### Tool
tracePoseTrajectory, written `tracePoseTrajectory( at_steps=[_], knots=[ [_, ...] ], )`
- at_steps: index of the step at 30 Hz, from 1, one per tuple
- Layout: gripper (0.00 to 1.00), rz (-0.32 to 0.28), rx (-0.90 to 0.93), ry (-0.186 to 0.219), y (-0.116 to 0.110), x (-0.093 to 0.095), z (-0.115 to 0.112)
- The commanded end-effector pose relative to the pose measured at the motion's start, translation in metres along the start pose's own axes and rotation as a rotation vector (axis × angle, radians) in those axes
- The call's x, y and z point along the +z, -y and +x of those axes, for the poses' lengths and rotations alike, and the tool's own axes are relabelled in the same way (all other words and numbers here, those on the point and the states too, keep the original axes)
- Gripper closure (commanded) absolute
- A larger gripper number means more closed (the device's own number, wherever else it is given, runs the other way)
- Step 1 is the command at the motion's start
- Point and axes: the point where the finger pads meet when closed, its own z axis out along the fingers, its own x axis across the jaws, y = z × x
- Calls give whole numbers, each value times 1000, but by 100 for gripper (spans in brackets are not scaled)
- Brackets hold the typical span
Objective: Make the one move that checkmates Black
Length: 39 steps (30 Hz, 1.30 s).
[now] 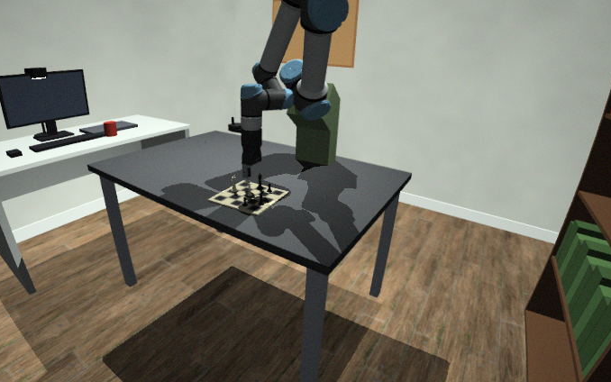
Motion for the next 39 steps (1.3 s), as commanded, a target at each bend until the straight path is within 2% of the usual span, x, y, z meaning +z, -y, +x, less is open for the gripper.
tracePoseTrajectory(
  at_steps=[1,19,39],
  knots=[
    [100,0,0,1,0,6,0],
    [100,0,0,1,0,23,0],
    [100,0,0,1,0,27,0]
  ],
)
